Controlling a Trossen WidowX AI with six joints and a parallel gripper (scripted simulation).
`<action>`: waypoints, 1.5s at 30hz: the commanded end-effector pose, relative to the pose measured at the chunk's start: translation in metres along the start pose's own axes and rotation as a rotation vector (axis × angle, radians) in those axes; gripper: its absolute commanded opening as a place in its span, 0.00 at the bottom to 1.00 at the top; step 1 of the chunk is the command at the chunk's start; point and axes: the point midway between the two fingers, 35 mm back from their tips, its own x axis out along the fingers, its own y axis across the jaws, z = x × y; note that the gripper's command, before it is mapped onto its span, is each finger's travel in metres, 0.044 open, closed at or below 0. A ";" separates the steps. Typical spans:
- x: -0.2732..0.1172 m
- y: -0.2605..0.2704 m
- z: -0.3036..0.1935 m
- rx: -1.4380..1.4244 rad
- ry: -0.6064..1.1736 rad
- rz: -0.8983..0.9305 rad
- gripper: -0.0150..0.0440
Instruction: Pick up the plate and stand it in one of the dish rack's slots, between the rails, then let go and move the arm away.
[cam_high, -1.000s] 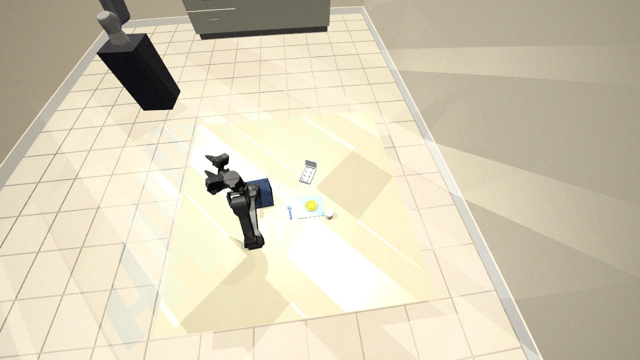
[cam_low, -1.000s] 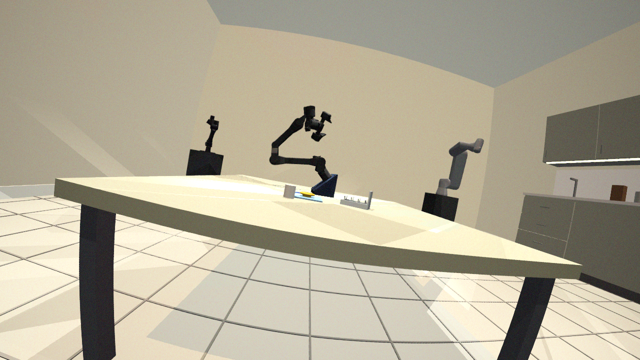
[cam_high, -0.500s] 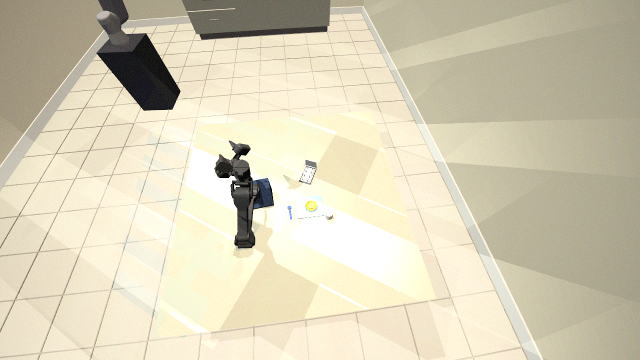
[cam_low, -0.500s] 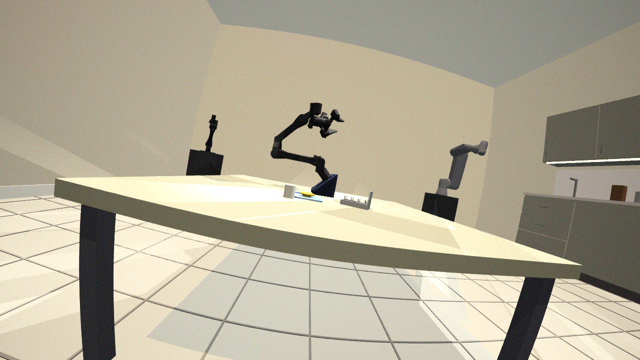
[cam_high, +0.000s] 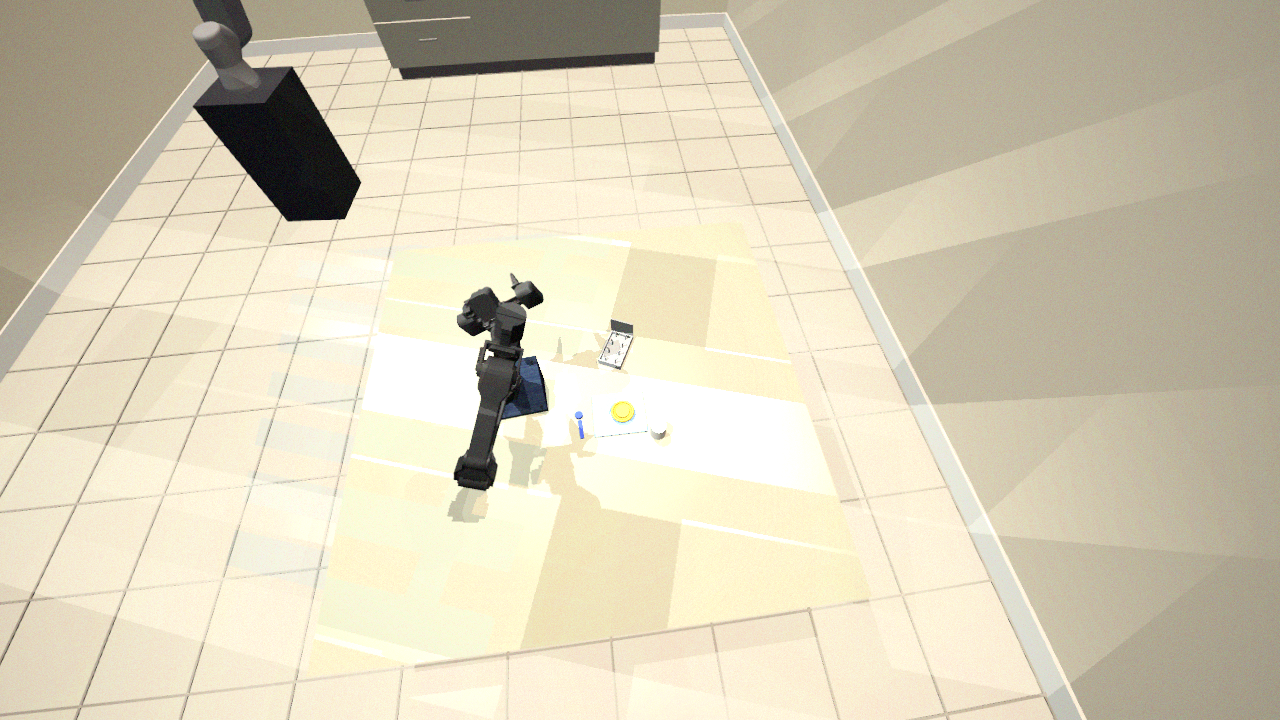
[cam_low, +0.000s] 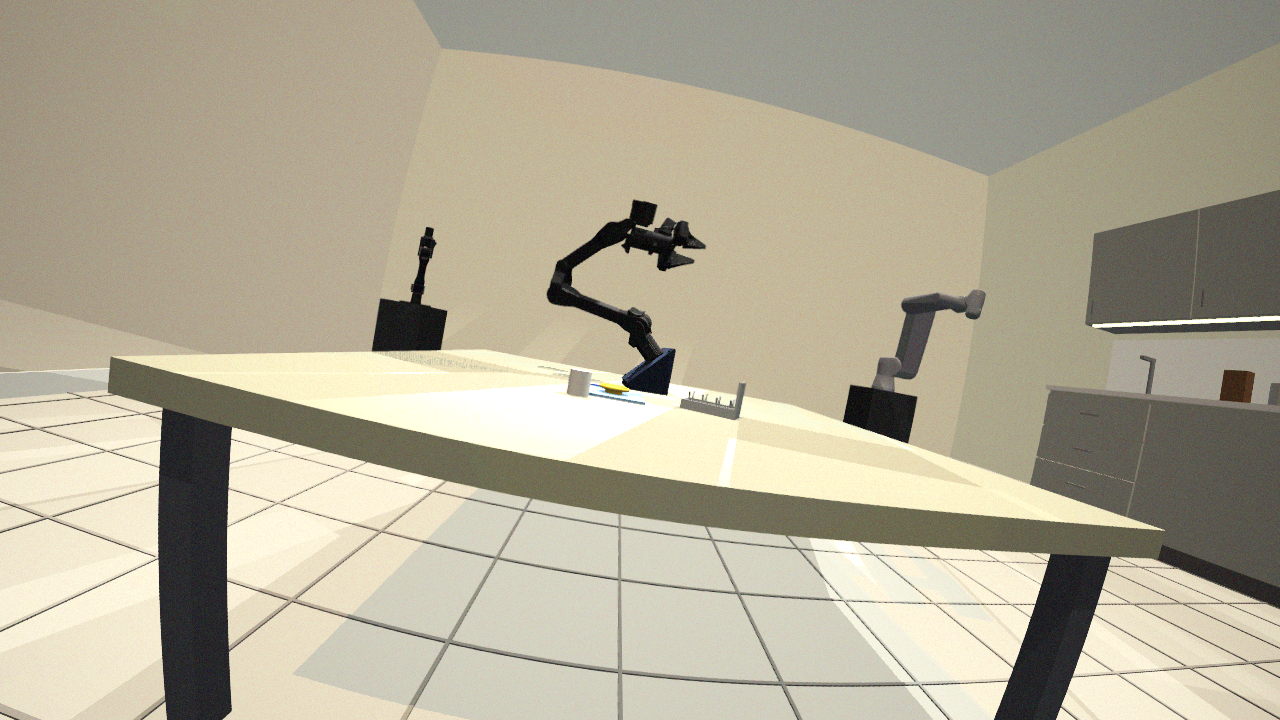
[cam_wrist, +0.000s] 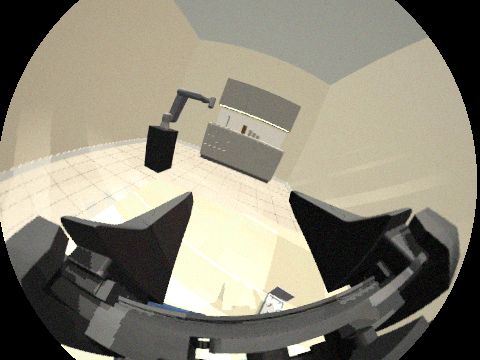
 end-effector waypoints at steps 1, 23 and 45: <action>0.002 -0.020 -0.013 0.093 0.066 -0.060 0.93; -0.017 -0.108 -0.118 0.619 0.446 -0.408 0.93; -0.077 -0.143 -0.240 1.134 0.811 -0.756 0.93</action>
